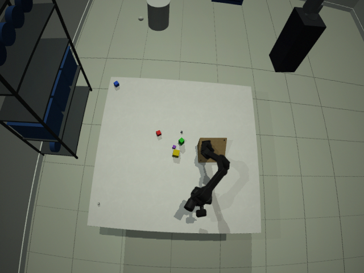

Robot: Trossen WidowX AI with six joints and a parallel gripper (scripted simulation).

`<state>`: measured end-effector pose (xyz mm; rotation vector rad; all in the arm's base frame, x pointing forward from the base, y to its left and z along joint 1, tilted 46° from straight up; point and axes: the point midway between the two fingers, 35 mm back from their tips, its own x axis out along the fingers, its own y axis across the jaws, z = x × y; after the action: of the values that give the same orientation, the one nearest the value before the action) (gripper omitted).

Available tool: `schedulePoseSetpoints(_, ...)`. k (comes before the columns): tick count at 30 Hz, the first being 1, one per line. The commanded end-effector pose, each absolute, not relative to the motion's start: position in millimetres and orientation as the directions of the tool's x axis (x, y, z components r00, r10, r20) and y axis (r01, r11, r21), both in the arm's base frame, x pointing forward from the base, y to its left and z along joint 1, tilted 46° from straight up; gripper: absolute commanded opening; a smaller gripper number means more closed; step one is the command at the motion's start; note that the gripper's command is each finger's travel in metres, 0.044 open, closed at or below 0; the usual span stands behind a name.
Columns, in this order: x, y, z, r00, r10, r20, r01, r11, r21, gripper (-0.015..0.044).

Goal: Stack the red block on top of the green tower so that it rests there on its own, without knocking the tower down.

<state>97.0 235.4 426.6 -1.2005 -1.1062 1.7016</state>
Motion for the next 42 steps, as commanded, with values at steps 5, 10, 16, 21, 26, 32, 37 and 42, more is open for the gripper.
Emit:
schedulePoseSetpoints(5, 199, 237, 374, -0.098, 0.913, -0.396, -0.418, -0.399, -0.816, 0.0440)
schedulePoseSetpoints(10, 241, 226, 346, -0.032, 0.898, -0.439, -0.548, -0.383, -0.743, 0.0440)
schedulePoseSetpoints(16, 290, 203, 317, 0.058, 0.871, -0.487, -0.713, -0.306, -0.631, 0.0440)
schedulePoseSetpoints(21, 337, 171, 277, 0.109, 0.833, -0.542, -0.851, -0.204, -0.484, 0.0440)
schedulePoseSetpoints(26, 374, 126, 233, 0.169, 0.781, -0.601, -0.938, -0.060, -0.341, 0.0440)
schedulePoseSetpoints(32, 404, 69, 177, 0.195, 0.728, -0.658, -0.981, 0.133, -0.144, 0.0440)
schedulePoseSetpoints(37, 415, 21, 129, 0.191, 0.698, -0.690, -0.957, 0.290, 0.028, 0.0440)
schedulePoseSetpoints(42, 415, -27, 80, 0.178, 0.678, -0.713, -0.879, 0.435, 0.195, 0.0440)
